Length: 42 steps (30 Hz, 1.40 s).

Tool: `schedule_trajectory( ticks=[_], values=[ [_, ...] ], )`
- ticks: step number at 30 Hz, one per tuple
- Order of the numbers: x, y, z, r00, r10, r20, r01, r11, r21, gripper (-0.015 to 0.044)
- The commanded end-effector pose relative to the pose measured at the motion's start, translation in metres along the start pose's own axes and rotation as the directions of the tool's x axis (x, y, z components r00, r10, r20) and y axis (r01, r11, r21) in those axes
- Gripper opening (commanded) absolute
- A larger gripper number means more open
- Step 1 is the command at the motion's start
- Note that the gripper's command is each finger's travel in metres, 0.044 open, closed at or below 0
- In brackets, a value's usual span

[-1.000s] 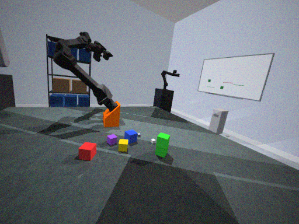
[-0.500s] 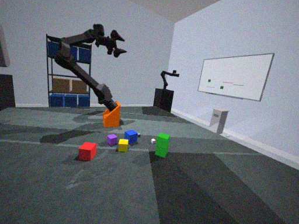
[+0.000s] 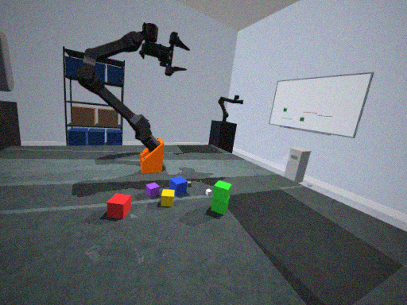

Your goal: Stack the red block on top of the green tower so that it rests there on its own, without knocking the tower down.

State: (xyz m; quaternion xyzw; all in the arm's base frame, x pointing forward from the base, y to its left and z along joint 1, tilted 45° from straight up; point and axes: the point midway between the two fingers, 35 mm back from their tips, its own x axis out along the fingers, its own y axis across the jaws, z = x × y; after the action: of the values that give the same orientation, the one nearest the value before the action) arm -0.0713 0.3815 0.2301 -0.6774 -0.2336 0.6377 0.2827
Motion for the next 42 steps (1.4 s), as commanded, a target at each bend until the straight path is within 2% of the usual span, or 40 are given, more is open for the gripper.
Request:
schedule_trajectory(
  ticks=[1, 10, 16, 22, 32, 42],
  values=[
    [0.013, 0.005, -0.042, 0.993, 0.048, -0.106, -0.03, 0.986, 0.164, 0.044],
    [0.025, 0.023, -0.136, 0.936, 0.168, -0.309, 0.02, 0.852, 0.523, 0.044],
    [0.023, 0.044, -0.196, 0.871, 0.263, -0.416, 0.126, 0.698, 0.705, 0.044],
    [0.013, 0.072, -0.251, 0.785, 0.376, -0.492, 0.265, 0.515, 0.815, 0.044],
    [-0.017, 0.131, -0.328, 0.615, 0.569, -0.545, 0.541, 0.198, 0.817, 0.044],
    [-0.061, 0.199, -0.383, 0.432, 0.749, -0.503, 0.796, -0.055, 0.603, 0.044]
  ],
)
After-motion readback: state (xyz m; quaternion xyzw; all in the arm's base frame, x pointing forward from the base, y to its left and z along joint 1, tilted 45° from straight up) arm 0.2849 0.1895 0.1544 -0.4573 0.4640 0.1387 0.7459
